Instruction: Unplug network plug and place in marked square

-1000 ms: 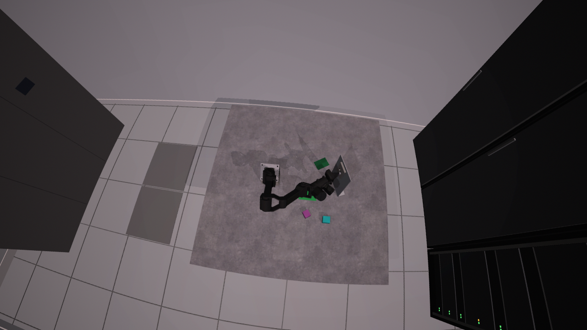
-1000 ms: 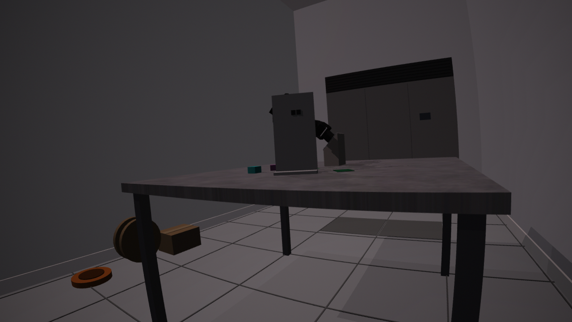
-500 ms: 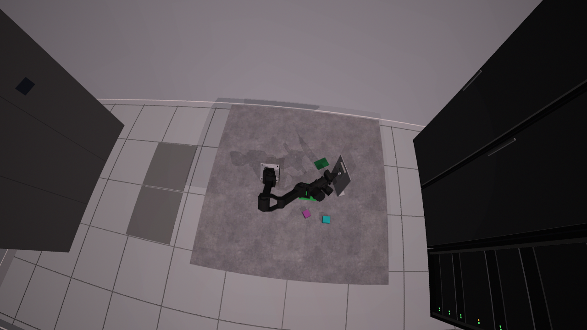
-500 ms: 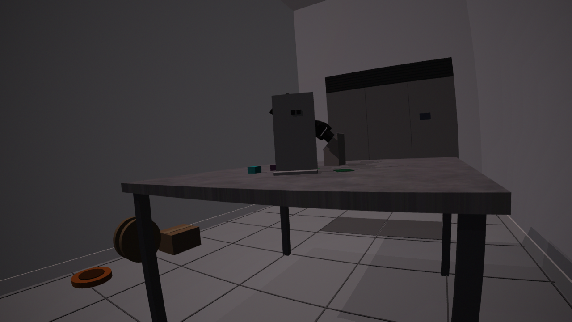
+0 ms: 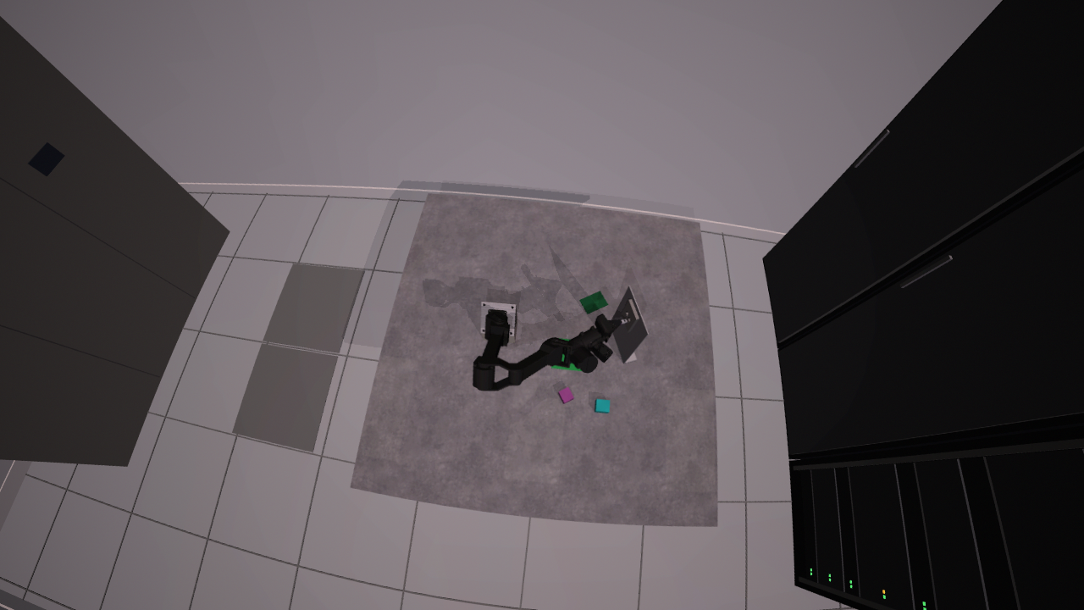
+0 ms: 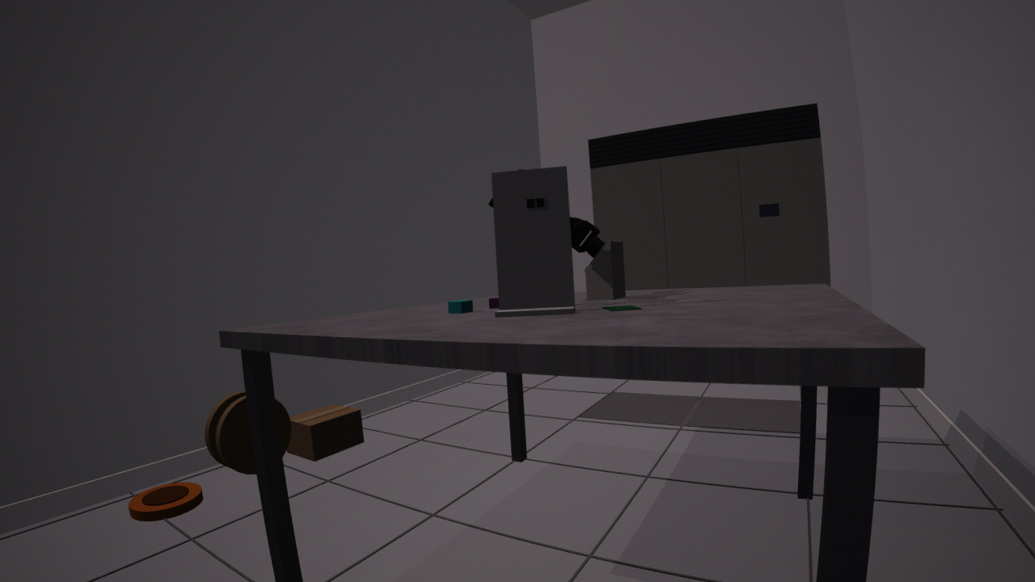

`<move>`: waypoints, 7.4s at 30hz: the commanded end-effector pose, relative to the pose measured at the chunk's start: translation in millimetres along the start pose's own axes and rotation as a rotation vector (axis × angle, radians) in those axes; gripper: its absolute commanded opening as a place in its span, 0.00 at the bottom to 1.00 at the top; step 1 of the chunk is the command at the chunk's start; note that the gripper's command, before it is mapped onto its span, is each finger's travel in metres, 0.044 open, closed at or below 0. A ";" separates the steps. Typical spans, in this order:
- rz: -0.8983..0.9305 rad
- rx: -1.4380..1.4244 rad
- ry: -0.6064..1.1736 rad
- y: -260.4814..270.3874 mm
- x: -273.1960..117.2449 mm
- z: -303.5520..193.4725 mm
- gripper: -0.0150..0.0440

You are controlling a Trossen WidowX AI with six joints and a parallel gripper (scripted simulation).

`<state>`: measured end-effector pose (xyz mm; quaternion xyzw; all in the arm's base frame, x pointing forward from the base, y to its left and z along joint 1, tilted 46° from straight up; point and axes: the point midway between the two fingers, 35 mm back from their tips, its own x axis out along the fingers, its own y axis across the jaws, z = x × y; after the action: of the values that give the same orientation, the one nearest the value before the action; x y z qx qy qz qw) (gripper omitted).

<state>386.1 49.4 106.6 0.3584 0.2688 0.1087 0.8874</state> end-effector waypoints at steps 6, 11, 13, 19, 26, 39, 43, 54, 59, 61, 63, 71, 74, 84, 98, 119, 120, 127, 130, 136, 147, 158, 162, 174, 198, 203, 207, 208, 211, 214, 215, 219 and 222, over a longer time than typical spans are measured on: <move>0.005 -0.004 0.000 1.3 -5.9 -1.5 0.25; 0.004 -0.004 0.000 1.2 -8.4 -2.3 0.25; 0.004 -0.004 0.000 1.2 -9.4 -2.6 0.25; 0.004 -0.004 0.000 1.2 -12.3 -3.5 0.25; 0.004 -0.004 0.000 1.1 -15.7 -4.6 0.25; 0.004 -0.004 0.001 1.1 -22.1 -6.7 0.25; 0.004 -0.004 0.001 1.0 -23.9 -7.3 0.25; 0.004 -0.004 0.001 1.0 -29.0 -9.0 0.25; 0.004 -0.004 0.001 1.0 -31.3 -9.8 0.25; 0.004 -0.004 0.001 0.9 -32.3 -10.1 0.25; 0.004 -0.004 0.001 0.9 -33.2 -10.4 0.25; 0.003 -0.004 0.001 0.9 -36.8 -11.6 0.25; 0.003 -0.004 0.001 0.9 -38.1 -12.0 0.25; -0.002 0.001 0.002 1.4 -39.7 -13.0 0.25; 0.002 -0.001 0.003 42.8 -53.8 -14.1 0.25; -0.228 0.153 -0.097 9.9 -52.7 -23.9 0.25; -0.249 0.166 -0.108 5.1 -52.3 -24.7 0.25; -0.396 0.250 -0.195 -27.5 -53.5 -31.0 0.25; -0.456 0.280 -0.237 -40.8 -55.8 -33.8 0.25; -0.570 0.333 -0.330 -65.9 -63.3 -39.2 0.25; -0.754 0.393 -0.529 -104.8 -86.4 -48.1 0.25; -0.892 0.404 -0.755 -131.9 -118.3 -54.4 0.25; -0.898 0.403 -0.770 -133.2 -120.5 -54.7 0.25; -0.901 0.406 -0.767 -141.8 -118.3 -54.9 0.25; -0.903 0.410 -0.765 -160.8 -116.0 -55.2 0.25; -0.903 0.410 -0.765 -164.6 -116.0 -55.3 0.25; -0.903 0.410 -0.765 -167.6 -116.1 -55.3 0.25; -0.903 0.409 -0.765 -168.3 -116.1 -55.3 0.25; -0.903 0.409 -0.765 -170.6 -116.3 -55.3 0.25; -0.903 0.409 -0.765 -172.7 -116.5 -55.4 0.25; -0.903 0.409 -0.765 -173.5 -116.6 -55.4 0.25; -0.902 0.408 -0.765 -176.3 -117.0 -55.4 0.25; -0.902 0.407 -0.766 -178.4 -117.3 -55.4 0.25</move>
<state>258.8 -90.7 -1.1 0.3867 0.0692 -0.4666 0.7925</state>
